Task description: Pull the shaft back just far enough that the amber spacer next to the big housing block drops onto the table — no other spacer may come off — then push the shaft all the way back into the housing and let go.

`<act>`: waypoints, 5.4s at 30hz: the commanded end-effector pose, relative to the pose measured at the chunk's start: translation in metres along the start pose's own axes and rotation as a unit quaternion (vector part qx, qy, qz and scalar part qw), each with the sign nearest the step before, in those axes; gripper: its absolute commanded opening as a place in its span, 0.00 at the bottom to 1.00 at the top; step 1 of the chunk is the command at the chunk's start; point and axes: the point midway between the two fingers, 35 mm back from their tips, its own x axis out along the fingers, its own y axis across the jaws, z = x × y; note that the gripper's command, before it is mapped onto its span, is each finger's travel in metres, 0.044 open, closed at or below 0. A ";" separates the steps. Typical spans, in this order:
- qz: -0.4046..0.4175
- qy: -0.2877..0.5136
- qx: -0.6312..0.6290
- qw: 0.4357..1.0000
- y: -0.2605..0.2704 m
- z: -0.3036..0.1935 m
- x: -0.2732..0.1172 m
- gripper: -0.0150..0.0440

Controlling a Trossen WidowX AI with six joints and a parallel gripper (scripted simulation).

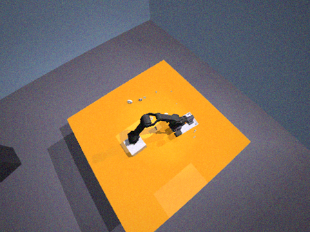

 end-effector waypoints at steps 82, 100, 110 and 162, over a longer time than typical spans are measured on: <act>-0.001 0.000 -0.001 1.000 0.000 -0.007 -0.001 0.25; -0.001 0.000 -0.001 1.000 0.000 -0.009 -0.001 0.25; -0.001 0.000 -0.001 1.000 0.000 -0.010 -0.001 0.25; -0.001 0.000 -0.001 1.000 0.000 -0.014 0.000 0.25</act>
